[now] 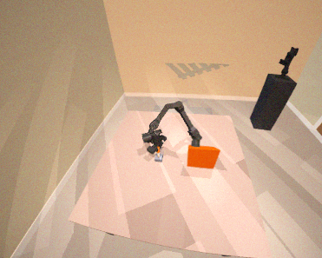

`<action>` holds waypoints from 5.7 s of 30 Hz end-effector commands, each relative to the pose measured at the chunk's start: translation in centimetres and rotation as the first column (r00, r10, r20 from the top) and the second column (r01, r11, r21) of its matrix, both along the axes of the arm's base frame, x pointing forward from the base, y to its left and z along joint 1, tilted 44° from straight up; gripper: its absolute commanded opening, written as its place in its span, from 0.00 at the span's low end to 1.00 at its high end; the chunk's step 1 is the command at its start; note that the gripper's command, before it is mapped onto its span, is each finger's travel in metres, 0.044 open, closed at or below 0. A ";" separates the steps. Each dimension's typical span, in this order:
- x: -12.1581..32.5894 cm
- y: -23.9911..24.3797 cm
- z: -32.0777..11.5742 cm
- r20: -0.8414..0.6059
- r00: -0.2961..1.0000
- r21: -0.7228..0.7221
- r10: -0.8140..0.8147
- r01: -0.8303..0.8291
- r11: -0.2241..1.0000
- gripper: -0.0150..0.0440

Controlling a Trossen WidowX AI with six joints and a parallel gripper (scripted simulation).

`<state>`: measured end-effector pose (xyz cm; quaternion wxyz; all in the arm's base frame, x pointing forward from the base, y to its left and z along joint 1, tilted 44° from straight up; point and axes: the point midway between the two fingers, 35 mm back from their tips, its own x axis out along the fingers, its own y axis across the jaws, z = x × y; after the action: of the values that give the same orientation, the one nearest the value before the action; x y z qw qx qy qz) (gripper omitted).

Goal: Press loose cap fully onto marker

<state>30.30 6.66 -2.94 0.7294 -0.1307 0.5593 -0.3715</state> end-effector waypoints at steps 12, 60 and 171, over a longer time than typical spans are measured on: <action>0.3 -1.3 -1.6 0.001 1.000 0.002 -0.002 0.002 1.000 0.25; 1.7 -6.4 -6.3 0.002 1.000 -0.003 -0.002 0.002 1.000 0.25; 1.9 -6.8 -6.6 0.002 1.000 -0.003 -0.002 0.002 1.000 0.25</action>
<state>31.93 0.68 -8.95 0.7307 -0.1397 0.5589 -0.3663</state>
